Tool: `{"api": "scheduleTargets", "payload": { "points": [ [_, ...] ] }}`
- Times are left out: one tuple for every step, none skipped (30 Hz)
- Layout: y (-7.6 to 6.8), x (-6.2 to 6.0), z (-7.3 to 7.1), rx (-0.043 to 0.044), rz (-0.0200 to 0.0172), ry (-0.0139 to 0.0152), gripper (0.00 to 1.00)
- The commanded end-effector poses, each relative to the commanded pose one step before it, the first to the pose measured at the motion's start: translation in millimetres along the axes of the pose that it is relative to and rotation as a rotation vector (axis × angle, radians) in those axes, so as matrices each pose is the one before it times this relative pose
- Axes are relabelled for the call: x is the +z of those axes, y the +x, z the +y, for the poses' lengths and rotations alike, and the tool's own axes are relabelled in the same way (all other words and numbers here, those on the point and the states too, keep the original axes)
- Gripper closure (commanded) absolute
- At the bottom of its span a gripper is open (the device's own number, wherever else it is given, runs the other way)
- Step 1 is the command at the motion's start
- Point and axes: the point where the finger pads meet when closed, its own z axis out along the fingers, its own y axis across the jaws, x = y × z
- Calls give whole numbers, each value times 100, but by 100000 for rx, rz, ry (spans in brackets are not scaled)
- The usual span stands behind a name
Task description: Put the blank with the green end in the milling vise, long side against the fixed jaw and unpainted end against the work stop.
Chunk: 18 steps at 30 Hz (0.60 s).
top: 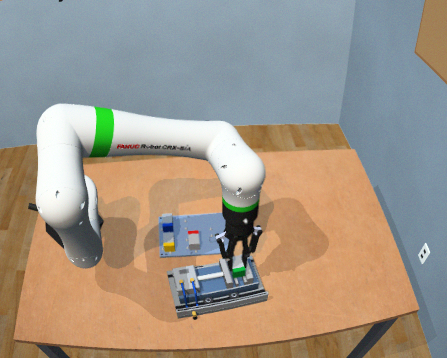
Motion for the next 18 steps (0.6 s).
{"api": "scheduleTargets", "payload": {
  "points": [
    [34, -65, -55, 16, 62, 160, 90],
    [0, 10, 0, 0, 0, 0, 90],
    [0, 10, 0, 0, 0, 0, 90],
    [0, 10, 0, 0, 0, 0, 90],
    [0, 10, 0, 0, 0, 0, 90],
    [0, 10, 0, 0, 0, 0, 90],
    [0, 10, 0, 0, 0, 0, 90],
    [0, 10, 0, 0, 0, 0, 90],
    [0, 10, 0, 0, 0, 0, 90],
    [0, 10, 0, 0, 0, 0, 90],
    [0, 10, 0, 0, 0, 0, 90],
    [0, 10, 0, 0, 0, 0, 90],
    [0, 10, 0, 0, 0, 0, 90],
    [0, 10, 0, 0, 0, 0, 90],
    [0, 10, 0, 0, 0, 0, 90],
    [0, 0, 0, 0, 0, 0, 90],
    [0, 0, 0, 0, 0, 0, 90],
    [0, 9, 0, 0, 0, -2, 90]
  ]
}}
